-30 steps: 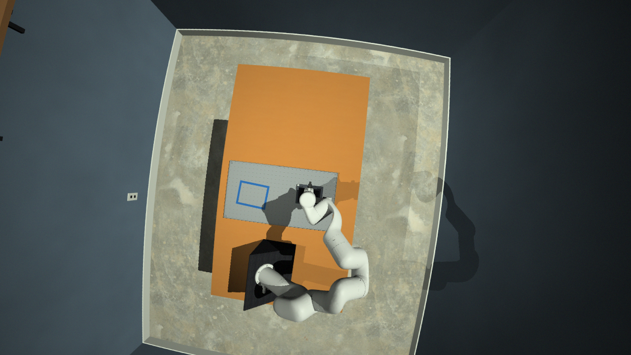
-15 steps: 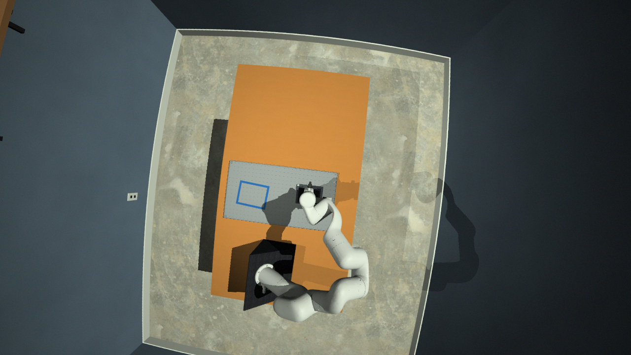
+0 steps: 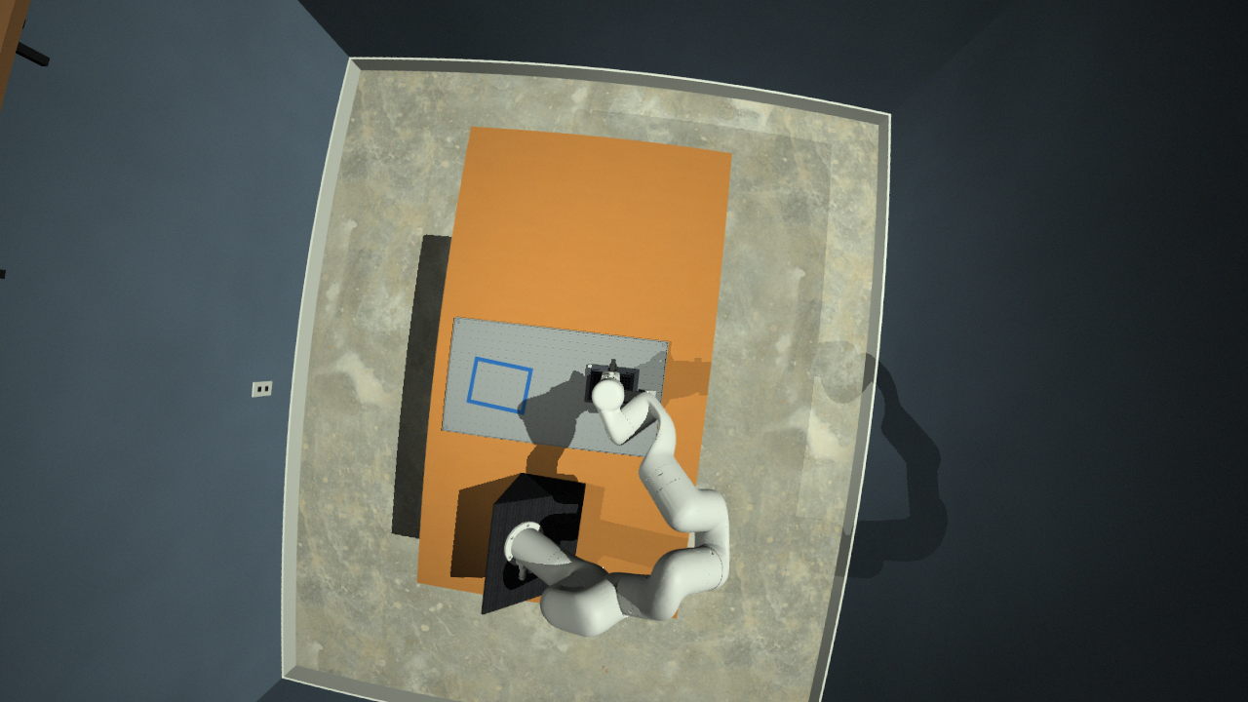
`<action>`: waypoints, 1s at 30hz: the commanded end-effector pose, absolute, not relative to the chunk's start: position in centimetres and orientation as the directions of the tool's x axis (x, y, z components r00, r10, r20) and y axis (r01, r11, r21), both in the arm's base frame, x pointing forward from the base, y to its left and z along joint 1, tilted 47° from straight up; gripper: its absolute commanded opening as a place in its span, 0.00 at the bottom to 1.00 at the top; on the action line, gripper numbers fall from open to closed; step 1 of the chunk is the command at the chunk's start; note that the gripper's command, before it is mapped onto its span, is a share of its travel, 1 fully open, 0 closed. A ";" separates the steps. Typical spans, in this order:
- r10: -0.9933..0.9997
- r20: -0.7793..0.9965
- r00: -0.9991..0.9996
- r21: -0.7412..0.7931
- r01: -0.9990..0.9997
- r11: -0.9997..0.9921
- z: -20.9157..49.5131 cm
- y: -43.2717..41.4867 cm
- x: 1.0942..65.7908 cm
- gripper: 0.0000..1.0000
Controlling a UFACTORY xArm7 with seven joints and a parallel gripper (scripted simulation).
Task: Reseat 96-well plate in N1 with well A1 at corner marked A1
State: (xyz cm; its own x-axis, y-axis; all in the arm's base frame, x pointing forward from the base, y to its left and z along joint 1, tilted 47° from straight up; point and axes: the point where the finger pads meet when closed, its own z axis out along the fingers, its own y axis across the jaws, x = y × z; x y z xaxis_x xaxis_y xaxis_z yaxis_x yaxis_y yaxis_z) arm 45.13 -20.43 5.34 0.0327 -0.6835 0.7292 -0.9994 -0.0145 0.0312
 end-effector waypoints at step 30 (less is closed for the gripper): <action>-0.684 0.729 0.033 0.029 -0.999 -0.018 2.1 -23.7 45.2 0.00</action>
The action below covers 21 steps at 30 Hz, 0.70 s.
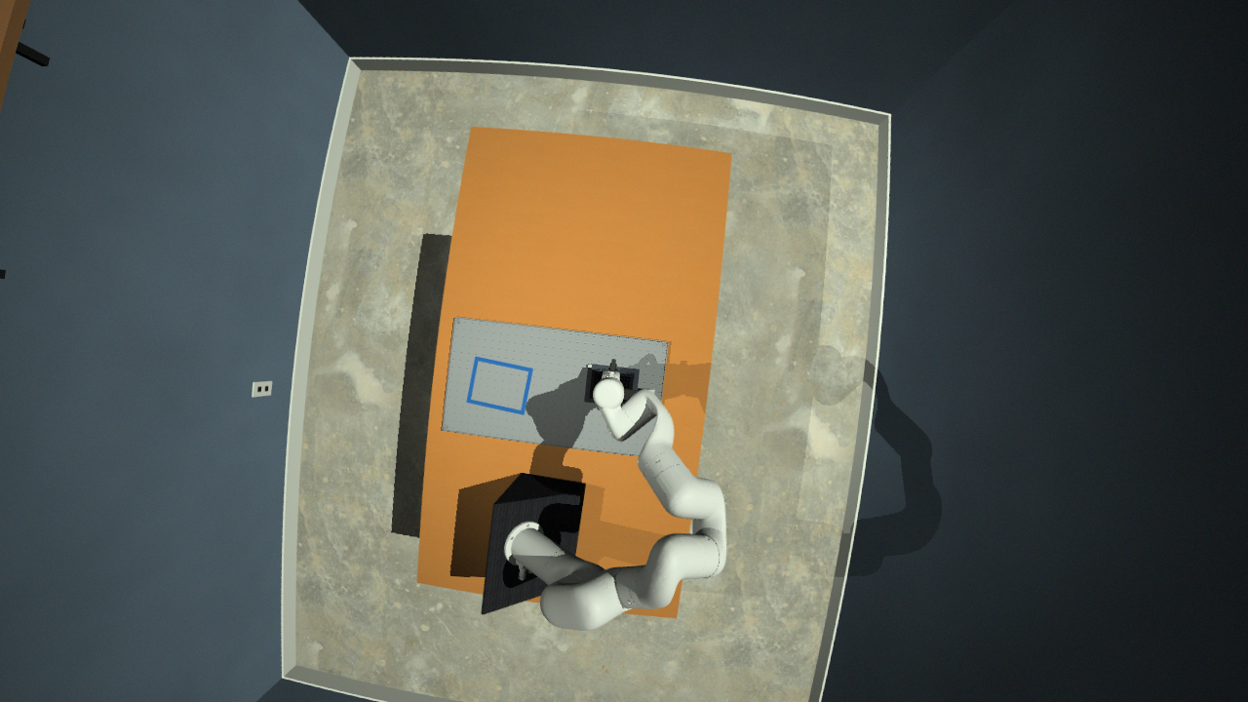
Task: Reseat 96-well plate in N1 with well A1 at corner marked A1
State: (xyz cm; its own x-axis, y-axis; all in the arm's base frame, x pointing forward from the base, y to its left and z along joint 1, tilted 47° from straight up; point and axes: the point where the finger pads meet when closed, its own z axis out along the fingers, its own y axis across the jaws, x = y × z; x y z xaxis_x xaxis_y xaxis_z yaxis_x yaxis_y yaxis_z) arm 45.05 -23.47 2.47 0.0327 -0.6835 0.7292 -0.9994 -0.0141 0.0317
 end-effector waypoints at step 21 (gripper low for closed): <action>-0.684 0.729 0.033 0.029 -0.999 -0.018 0.8 -25.2 45.2 0.00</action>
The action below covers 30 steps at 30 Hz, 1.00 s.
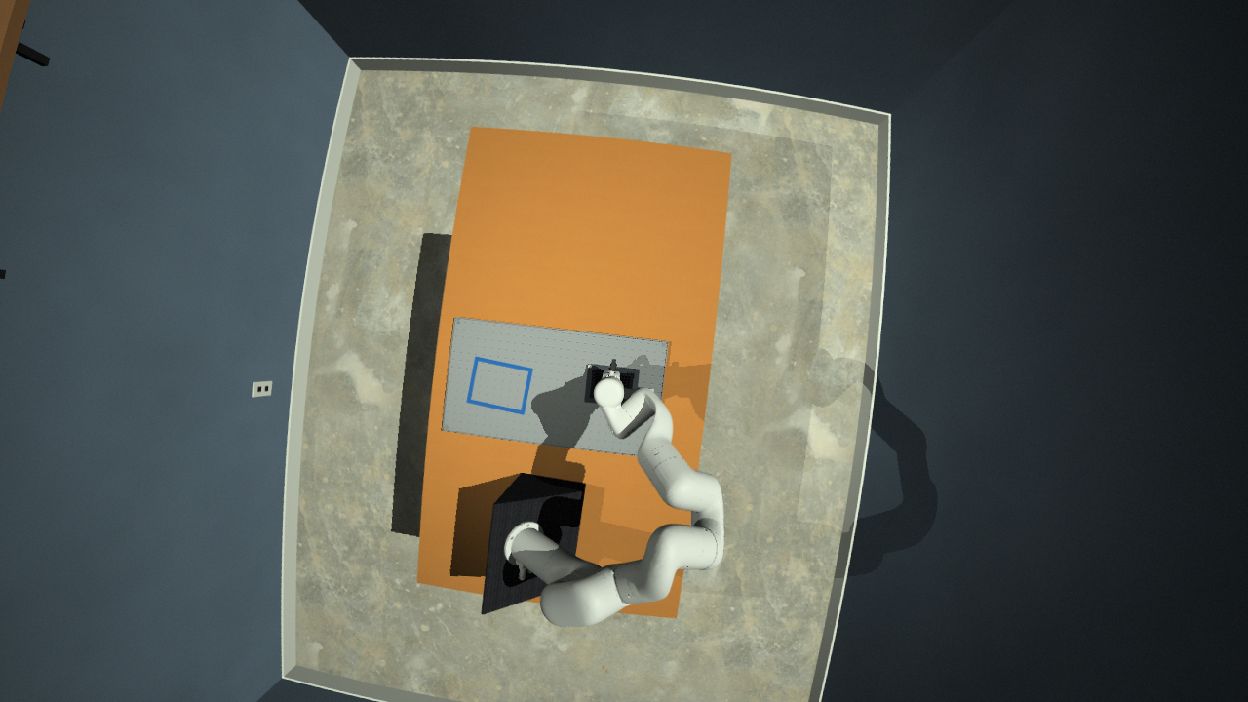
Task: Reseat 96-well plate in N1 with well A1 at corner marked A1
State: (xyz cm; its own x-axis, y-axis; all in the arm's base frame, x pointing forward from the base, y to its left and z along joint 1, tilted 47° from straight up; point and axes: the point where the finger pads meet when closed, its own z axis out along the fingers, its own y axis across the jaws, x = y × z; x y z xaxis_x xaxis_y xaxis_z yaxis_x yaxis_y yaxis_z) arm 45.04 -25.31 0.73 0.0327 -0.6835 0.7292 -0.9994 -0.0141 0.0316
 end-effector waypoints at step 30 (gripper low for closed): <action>-0.684 0.729 0.033 0.029 -0.999 -0.018 0.6 -25.3 45.2 0.00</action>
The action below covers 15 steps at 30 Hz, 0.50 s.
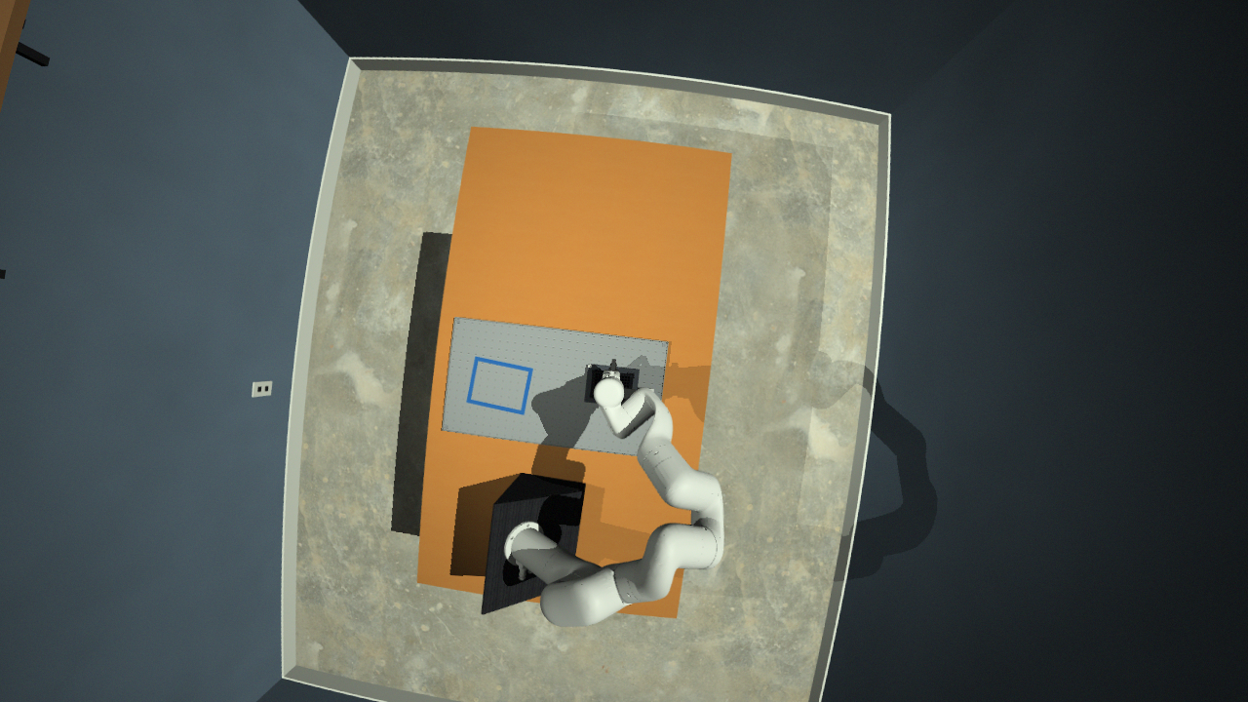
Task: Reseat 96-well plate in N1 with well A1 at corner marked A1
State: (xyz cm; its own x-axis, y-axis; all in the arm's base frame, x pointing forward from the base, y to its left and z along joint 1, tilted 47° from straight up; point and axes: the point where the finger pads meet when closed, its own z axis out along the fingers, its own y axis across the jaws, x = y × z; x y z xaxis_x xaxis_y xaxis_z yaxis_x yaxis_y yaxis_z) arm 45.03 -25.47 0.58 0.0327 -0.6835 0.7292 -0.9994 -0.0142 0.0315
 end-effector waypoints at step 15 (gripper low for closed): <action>-0.684 0.729 0.033 0.029 -0.999 -0.018 0.5 -25.5 45.2 0.00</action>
